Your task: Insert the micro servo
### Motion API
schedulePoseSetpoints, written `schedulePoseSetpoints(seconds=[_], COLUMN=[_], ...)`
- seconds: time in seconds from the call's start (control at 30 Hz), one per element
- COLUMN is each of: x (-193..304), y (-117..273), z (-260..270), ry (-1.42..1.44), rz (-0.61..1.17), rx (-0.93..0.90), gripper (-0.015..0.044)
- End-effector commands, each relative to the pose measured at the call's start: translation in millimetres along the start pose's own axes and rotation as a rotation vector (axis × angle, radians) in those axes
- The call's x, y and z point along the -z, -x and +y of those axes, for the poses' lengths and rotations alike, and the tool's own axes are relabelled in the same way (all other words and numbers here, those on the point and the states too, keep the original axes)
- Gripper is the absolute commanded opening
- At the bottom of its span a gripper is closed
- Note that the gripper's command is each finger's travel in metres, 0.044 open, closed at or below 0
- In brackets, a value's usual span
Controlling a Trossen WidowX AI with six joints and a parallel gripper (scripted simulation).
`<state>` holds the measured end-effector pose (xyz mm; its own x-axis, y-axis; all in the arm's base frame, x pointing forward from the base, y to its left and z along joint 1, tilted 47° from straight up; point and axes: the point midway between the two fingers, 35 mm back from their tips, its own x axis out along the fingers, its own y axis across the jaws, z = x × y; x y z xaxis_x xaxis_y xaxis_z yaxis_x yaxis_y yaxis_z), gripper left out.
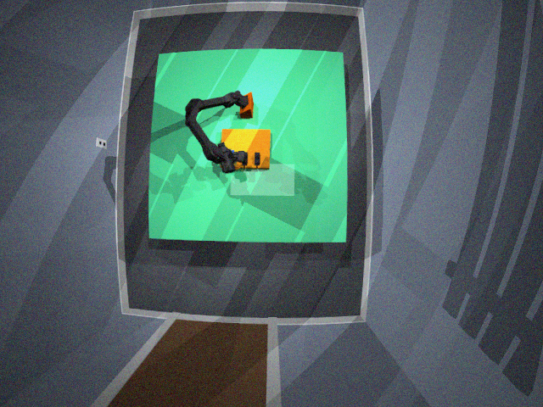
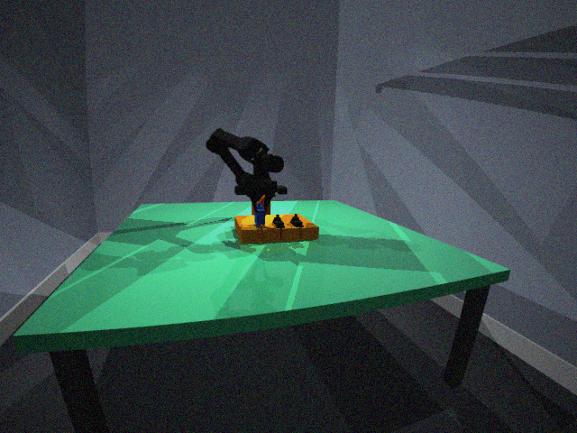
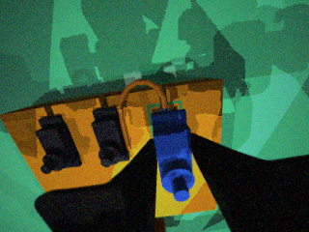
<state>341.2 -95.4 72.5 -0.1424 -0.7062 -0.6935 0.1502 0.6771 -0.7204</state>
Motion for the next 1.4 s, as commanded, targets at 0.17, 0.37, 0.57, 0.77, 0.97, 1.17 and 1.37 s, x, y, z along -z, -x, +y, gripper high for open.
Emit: schedulePoseSetpoints(seconds=[0.17, 0.37, 0.57, 0.77, 0.97, 1.17, 1.37], x=[0, 0, 0, 0, 0, 0, 0], y=[-7, -12, -17, -21, -26, -30, -35], z=[-1, -1, -1, -1, -1, -1, -1], ry=[0.002, 0.002, 0.002, 0.002, 0.002, 0.002, 0.002], rz=[-0.003, -0.003, -0.003, -0.003, -0.003, -0.003, -0.003], rx=[0.005, 0.005, 0.005, 0.005, 0.006, 0.006, 0.006], gripper=[0.0000, 0.0000, 0.0000, 0.0000, 0.0000, 0.0000, 0.0000])
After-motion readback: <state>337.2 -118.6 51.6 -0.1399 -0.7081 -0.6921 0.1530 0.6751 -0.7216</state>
